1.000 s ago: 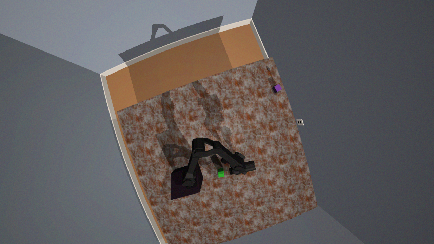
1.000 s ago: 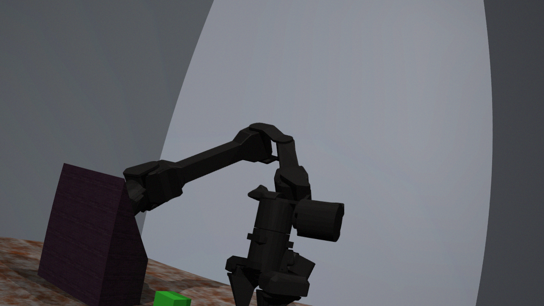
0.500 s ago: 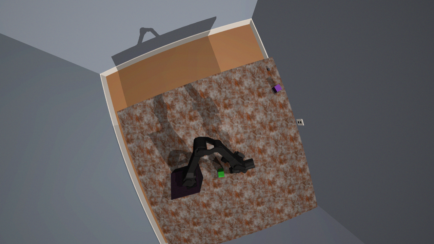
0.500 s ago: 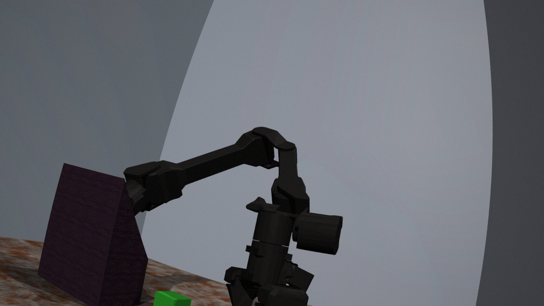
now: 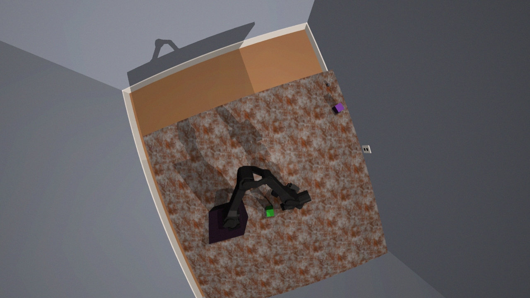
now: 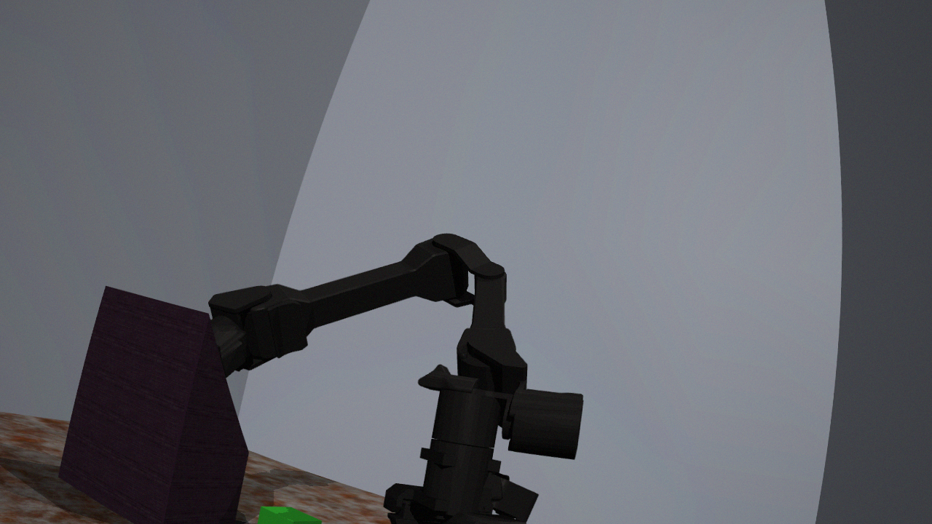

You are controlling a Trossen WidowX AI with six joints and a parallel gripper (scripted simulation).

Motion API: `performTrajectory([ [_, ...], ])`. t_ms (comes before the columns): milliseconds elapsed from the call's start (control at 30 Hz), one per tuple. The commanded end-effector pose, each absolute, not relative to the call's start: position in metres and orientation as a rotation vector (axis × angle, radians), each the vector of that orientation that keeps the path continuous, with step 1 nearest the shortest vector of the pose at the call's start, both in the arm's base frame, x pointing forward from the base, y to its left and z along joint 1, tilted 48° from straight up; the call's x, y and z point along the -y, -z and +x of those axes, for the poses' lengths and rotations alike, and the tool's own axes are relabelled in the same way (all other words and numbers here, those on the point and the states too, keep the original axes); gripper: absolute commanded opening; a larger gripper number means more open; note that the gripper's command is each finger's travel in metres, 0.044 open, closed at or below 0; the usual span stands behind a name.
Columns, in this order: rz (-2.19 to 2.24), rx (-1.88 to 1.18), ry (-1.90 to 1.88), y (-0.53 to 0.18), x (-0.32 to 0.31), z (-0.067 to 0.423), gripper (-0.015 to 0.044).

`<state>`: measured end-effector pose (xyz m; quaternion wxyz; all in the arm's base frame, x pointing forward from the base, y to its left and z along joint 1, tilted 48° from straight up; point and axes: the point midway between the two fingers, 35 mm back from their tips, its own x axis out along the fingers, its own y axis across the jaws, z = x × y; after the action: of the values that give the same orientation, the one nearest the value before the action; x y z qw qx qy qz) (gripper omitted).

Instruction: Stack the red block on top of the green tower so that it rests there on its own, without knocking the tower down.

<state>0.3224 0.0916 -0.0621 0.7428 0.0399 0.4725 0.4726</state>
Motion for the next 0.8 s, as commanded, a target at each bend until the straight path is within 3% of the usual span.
performTrajectory([
  [0,0.114,-1.083,-1.054,0.0762,-0.1022,0.3094,0.0440],
  [533,0.114,-1.083,-1.054,0.0750,-0.1008,0.3094,0.0440],
  [767,0.114,-1.083,-1.054,0.0750,-0.1008,0.3094,0.0256],
])
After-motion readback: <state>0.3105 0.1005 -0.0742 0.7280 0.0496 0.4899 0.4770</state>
